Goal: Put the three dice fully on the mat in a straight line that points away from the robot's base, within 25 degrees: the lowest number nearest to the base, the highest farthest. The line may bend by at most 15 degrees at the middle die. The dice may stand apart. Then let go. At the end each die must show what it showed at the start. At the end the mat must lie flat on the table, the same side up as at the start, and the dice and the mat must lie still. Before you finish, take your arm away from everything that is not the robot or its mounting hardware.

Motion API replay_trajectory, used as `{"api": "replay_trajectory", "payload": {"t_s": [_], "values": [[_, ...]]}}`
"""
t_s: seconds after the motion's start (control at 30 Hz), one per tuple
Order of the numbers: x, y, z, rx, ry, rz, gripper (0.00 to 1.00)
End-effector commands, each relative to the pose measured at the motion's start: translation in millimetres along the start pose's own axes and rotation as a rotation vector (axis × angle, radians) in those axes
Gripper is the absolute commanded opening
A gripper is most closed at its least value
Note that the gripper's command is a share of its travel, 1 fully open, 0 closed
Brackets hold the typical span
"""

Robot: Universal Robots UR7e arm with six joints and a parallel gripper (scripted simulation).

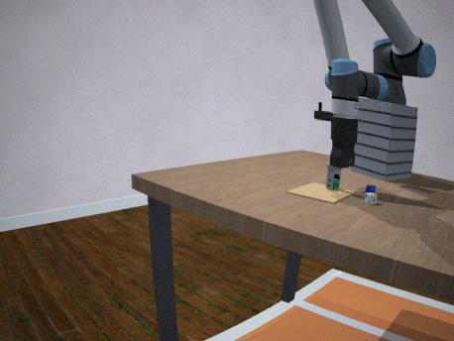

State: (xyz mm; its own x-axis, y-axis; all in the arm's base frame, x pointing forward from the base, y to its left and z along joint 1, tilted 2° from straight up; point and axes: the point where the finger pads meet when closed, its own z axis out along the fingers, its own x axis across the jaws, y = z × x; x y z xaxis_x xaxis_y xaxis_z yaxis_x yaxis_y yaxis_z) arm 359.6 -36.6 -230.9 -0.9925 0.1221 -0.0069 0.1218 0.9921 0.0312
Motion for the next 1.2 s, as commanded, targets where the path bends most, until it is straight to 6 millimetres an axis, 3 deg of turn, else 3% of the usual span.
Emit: {"api": "replay_trajectory", "payload": {"t_s": [0.0, 0.27, 0.4, 0.57, 0.6, 0.73, 0.77, 1.17], "values": [[-1.6, 0.2, 0.2, 0.0, -0.003, -0.001, 0.49], [-1.6, 0.2, 0.2, 0.0, -0.003, -0.001, 0.49], [-1.6, 0.2, 0.2, 0.0, -0.003, -0.001, 0.61], [-1.6, 0.2, 0.2, 0.0, -0.003, -0.001, 0.67], [-1.6, 0.2, 0.2, 0.0, -0.003, -0.001, 0.73], [-1.6, 0.2, 0.2, 0.0, -0.003, -0.001, 0.73], [-1.6, 0.2, 0.2, 0.0, -0.003, -0.001, 0.79], [-1.6, 0.2, -0.8, 0.0, -0.003, -0.001, 0.79]]}}
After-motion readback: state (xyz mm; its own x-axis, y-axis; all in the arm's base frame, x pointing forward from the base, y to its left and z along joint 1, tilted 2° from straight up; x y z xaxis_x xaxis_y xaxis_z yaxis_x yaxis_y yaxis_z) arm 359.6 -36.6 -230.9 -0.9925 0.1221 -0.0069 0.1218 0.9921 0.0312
